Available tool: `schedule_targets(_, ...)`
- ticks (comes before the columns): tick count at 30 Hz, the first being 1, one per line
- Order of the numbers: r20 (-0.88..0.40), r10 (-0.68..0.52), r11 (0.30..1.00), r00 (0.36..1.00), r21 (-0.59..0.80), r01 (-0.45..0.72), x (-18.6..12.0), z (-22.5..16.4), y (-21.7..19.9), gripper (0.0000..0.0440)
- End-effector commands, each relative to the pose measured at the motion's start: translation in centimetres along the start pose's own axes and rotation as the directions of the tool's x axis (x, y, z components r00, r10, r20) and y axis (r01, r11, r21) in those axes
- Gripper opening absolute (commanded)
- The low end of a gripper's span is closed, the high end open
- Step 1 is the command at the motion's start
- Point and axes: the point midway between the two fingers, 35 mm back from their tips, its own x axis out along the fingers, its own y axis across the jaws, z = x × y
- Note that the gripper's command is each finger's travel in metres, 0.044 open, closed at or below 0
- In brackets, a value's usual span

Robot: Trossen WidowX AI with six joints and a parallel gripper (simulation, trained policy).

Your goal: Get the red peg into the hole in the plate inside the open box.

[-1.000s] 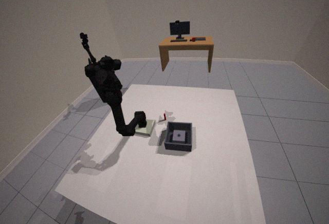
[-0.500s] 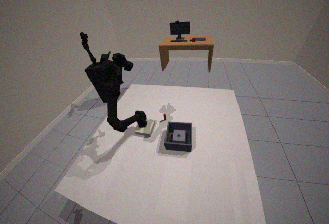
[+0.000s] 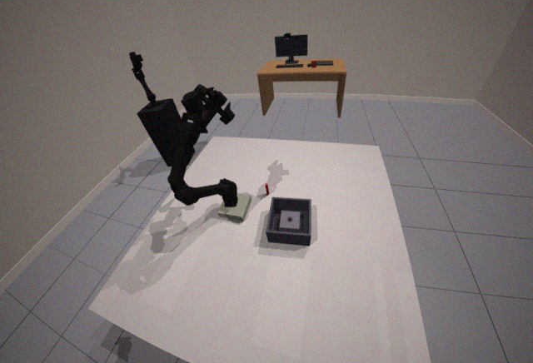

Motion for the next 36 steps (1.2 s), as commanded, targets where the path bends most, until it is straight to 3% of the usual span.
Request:
schedule_targets(1, 0.019, -0.133, 0.99, 0.991, 0.057, 0.131, 1.3, 0.2, -3.2, 0.044)
schedule_targets(9, 0.037, -0.382, 0.913, 0.924, 0.169, 0.371, 2.5, 0.4, -9.7, 0.044)
schedule_targets(17, 0.016, -0.603, 0.768, 0.798, 0.285, 0.574, 2.2, 0.2, -16.2, 0.044)
schedule_targets(26, -0.067, -0.795, 0.533, 0.602, 0.395, 0.748, 0.3, -1.1, -22.9, 0.044)
schedule_targets(36, -0.23, -0.909, 0.214, 0.347, 0.458, 0.863, -2.6, -3.8, -29.1, 0.044)
